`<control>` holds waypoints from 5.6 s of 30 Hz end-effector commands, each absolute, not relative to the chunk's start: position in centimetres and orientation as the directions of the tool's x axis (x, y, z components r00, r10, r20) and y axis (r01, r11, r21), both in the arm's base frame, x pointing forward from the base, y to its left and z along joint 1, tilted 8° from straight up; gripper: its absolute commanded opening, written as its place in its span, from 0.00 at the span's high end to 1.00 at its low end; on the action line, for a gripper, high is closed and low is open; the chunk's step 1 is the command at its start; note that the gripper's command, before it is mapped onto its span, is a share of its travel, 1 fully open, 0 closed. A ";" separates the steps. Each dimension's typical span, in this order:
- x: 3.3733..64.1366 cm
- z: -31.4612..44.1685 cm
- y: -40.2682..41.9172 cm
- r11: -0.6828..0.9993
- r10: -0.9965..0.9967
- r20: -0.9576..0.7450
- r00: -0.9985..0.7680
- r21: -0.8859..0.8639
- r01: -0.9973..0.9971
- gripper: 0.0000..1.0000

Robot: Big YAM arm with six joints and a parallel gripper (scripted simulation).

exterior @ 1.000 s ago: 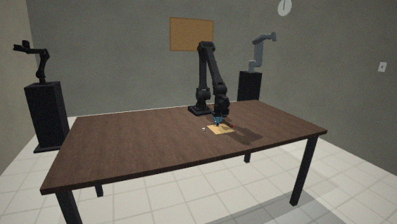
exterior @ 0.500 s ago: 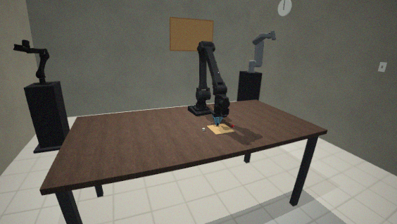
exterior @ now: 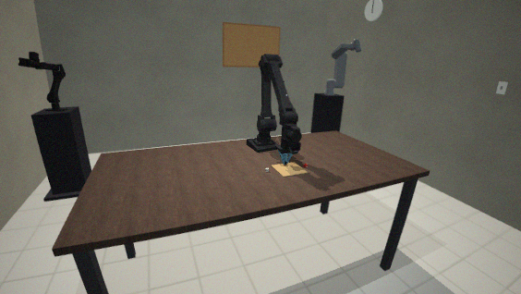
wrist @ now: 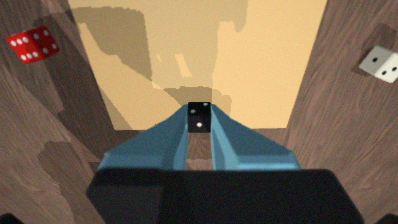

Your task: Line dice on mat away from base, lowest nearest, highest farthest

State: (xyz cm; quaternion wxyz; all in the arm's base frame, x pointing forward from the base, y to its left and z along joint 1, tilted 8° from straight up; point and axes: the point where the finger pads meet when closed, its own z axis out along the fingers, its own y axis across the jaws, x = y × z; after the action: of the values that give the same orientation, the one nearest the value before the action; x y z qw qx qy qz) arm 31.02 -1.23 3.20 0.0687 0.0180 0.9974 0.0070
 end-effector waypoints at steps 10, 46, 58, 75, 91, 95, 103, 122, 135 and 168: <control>32.4 4.1 -1.0 0.999 0.036 -0.171 -0.985 0.016 0.034 0.89; 33.3 4.5 -1.0 0.999 0.035 -0.180 -0.983 0.016 0.032 0.89; 33.6 4.7 -1.0 0.999 0.035 -0.186 -0.982 0.016 0.032 0.89; 33.6 4.7 -1.0 0.999 0.035 -0.186 -0.982 0.016 0.032 0.89; 33.7 4.7 -1.1 0.999 0.034 -0.185 -0.982 0.016 0.032 0.89; 33.7 4.7 -1.1 0.999 0.034 -0.185 -0.982 0.016 0.032 0.89; 33.7 4.7 -1.1 0.999 0.034 -0.185 -0.982 0.016 0.032 0.89; 33.9 4.7 -1.1 0.999 0.034 -0.193 -0.981 0.015 0.032 0.89; 34.0 4.5 -1.1 0.999 0.034 -0.193 -0.981 0.016 0.032 0.89; 33.9 4.5 -1.1 0.999 0.034 -0.193 -0.981 0.016 0.032 0.89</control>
State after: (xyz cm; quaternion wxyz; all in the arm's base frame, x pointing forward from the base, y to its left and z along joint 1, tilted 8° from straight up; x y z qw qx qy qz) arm 31.12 -1.14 2.99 0.0682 0.0170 0.9975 0.0072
